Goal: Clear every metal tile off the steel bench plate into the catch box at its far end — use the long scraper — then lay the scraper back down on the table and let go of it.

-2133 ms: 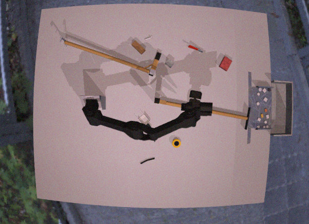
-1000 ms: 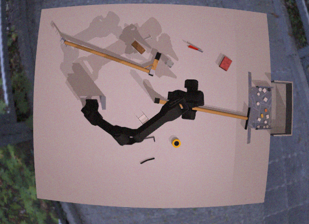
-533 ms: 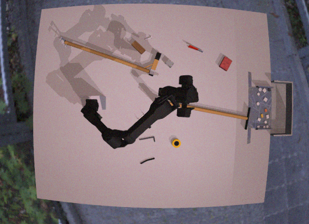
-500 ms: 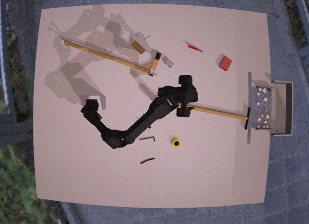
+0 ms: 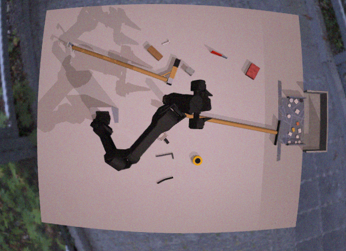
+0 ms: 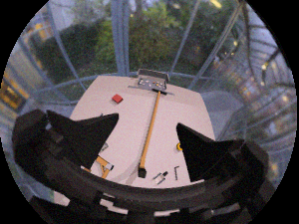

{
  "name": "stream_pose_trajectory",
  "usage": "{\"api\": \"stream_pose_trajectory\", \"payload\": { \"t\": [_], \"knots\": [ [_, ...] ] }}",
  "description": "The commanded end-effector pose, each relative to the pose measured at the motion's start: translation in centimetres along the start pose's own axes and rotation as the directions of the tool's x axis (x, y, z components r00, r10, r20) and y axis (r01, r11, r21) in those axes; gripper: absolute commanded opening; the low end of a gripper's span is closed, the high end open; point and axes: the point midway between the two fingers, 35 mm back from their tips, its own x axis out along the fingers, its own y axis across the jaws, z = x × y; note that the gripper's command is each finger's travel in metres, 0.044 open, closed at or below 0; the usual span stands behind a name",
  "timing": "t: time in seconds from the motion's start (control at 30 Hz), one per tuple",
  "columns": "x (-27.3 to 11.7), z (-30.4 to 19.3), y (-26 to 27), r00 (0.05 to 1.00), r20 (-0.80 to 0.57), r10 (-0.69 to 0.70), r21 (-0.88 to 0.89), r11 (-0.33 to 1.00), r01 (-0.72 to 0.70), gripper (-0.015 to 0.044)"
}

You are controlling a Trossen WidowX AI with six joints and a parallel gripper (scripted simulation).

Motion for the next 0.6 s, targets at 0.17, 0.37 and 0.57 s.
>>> {"api": "stream_pose_trajectory", "payload": {
  "t": [0.17, 0.37, 0.57],
  "knots": [
    [-3.2, -0.2, 0.2, 0.997, 0.072, 0.003, -0.017, 1.000, -0.001, 0.0440],
    [-5.3, -0.3, 0.2, 0.993, 0.121, 0.008, -0.020, 1.000, -0.005, 0.0440],
    [-7.4, -0.6, 0.2, 0.986, 0.169, 0.011, -0.022, 1.000, -0.007, 0.0440]
  ]
}}
